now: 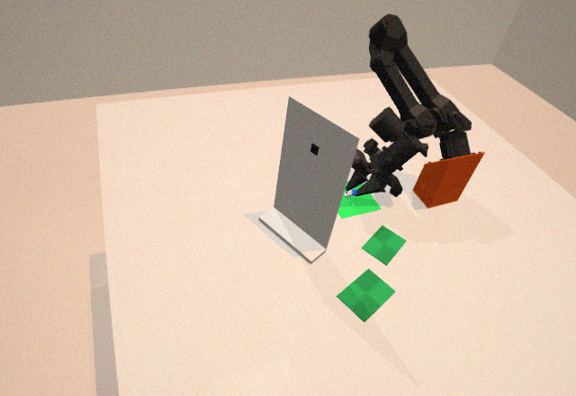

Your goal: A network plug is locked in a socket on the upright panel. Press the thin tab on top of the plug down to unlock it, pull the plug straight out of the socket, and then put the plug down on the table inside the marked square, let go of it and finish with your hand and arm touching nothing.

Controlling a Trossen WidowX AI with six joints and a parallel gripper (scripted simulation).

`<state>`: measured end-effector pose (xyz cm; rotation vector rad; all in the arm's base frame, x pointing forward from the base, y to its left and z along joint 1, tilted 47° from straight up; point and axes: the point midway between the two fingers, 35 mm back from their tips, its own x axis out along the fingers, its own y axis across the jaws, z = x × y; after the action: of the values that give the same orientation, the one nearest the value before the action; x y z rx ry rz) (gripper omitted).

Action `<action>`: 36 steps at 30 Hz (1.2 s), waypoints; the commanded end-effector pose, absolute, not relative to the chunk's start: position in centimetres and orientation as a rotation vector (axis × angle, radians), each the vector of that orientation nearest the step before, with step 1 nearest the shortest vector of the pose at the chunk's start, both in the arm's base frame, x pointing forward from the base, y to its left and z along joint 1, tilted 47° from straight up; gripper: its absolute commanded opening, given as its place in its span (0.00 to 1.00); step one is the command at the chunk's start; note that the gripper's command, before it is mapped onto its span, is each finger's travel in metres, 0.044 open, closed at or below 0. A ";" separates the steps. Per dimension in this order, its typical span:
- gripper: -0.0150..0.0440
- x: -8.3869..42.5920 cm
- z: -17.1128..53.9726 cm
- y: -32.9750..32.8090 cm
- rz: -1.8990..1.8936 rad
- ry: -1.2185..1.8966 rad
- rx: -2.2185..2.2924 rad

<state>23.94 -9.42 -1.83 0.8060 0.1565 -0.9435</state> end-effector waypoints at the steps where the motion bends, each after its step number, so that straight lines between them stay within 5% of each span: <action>1: 0.52 23.8 -1.7 -9.3 -0.947 0.154 0.807; 36: 0.52 22.7 -0.8 -7.9 -0.947 0.159 0.809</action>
<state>22.91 -7.91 -0.93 0.8097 0.1619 -0.9428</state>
